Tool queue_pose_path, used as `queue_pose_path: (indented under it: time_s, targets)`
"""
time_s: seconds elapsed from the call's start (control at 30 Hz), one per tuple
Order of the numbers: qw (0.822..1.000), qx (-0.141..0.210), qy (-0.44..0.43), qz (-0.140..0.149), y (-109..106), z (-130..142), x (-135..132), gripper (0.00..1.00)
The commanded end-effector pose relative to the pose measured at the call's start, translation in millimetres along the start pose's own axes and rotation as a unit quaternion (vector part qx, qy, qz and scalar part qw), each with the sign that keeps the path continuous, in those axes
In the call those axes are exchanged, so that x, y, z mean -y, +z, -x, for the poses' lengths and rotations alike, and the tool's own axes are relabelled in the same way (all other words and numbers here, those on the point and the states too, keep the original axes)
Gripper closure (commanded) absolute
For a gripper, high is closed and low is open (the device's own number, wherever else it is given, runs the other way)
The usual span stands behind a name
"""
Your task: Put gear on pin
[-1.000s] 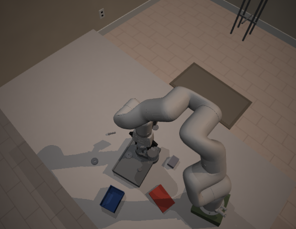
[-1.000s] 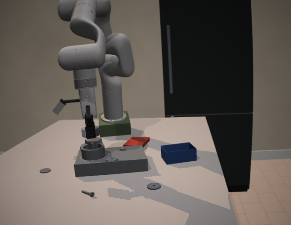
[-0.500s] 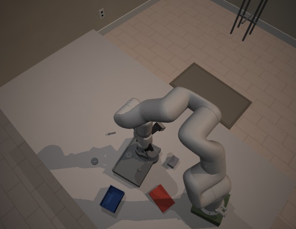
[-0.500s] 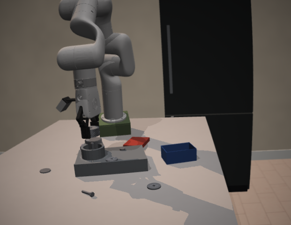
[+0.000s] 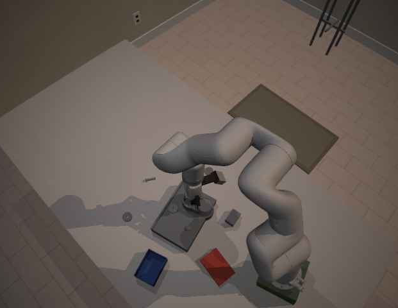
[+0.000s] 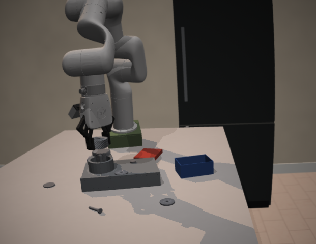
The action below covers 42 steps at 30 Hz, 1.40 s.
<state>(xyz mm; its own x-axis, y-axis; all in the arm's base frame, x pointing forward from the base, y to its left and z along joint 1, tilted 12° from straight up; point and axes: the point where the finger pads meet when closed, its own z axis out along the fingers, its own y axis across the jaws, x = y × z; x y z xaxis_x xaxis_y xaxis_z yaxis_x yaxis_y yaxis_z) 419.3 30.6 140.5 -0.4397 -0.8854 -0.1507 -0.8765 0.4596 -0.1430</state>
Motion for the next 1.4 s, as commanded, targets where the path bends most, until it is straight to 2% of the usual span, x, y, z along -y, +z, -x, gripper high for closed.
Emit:
queue_pose_path:
  time_s: [0.0, 0.4, 1.13, 1.37]
  targets:
    - [1.000, -0.003, 0.031, -0.003, -1.2, 0.6, 1.0, 1.00]
    - [0.997, -0.003, 0.073, -0.003, -1.2, 0.6, 1.0, 1.00]
    - [0.997, -0.003, 0.075, -0.003, -0.8, 0.6, 1.1, 1.00]
    - [0.997, -0.003, 0.076, -0.003, 7.2, 1.1, 1.3, 1.00]
